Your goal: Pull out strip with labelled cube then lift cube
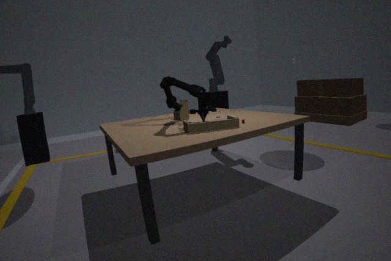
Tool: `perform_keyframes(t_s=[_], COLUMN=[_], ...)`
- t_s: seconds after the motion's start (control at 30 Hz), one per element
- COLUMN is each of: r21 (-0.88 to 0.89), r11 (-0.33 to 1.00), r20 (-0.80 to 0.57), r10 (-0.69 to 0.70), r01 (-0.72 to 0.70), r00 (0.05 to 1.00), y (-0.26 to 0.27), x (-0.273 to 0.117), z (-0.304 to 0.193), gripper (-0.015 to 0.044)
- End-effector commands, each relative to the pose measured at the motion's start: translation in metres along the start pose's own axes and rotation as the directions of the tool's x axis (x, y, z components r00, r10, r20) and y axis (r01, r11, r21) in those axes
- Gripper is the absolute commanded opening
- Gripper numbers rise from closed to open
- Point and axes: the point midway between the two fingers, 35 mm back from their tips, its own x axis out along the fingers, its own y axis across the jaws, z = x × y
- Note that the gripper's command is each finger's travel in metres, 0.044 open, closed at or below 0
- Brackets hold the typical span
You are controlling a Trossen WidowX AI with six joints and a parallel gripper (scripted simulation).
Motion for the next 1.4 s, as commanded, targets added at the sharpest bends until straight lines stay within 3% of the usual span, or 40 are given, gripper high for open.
perform_keyframes(t_s=[0.0,0.7,1.37], r21=[-0.001,-0.001,-0.001], r11=[1.0,1.0,1.0], r20=[0.001,0.001,0.0], r10=[-0.003,-0.003,-0.002], r01=[0.003,0.003,0.002], r00=[1.0,1.0,1.0], y=[0.0,0.001,0.001], x=[0.002,0.004,0.005], z=[0.0,0.001,-0.029], gripper=[0.0,0.0,0.0])
